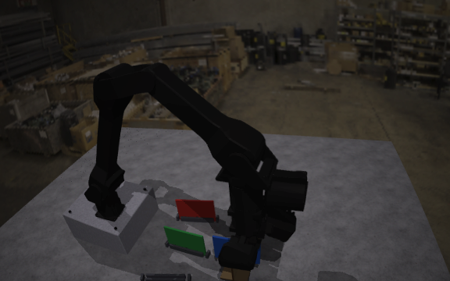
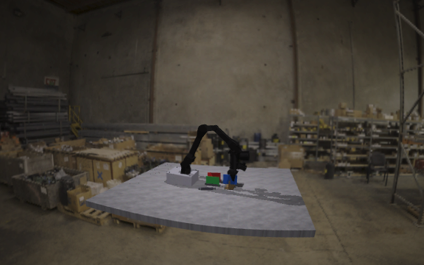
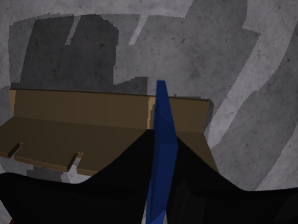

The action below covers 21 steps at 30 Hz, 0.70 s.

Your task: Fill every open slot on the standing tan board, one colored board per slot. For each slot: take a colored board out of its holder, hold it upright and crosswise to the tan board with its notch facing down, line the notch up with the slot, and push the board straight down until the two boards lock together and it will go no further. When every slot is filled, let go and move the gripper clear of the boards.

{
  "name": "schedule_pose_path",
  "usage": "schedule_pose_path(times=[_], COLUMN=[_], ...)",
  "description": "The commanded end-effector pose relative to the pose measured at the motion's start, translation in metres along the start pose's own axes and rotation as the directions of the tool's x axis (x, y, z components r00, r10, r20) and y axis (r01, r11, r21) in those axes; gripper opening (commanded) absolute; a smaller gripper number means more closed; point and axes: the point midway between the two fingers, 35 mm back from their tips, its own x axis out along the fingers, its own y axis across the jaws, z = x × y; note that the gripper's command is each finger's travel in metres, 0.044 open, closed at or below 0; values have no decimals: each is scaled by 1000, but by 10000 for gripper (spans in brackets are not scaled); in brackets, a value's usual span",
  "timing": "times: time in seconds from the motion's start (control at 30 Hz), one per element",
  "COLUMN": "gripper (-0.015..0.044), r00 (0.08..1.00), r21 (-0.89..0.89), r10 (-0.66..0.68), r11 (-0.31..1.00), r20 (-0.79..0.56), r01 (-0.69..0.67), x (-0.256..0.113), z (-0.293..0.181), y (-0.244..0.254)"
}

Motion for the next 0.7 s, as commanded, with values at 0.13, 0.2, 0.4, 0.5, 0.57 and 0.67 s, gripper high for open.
schedule_pose_path(times=[0.13,0.2,0.4,0.5,0.57,0.67], gripper=[0,0,0,0,0,0], r00=[1000,1000,1000,1000,1000,1000], r21=[-3,-3,-18,-18,-16,-9], r10=[-1,-1,-1,-1,-1,-1], r11=[1000,1000,1000,1000,1000,1000], r20=[1,1,1,1,1,1], r01=[1,1,1,1,1,1], x=[0,0,-1,-1,-1,0], z=[0,0,1,1,1,1], y=[0,0,0,0,0,0])
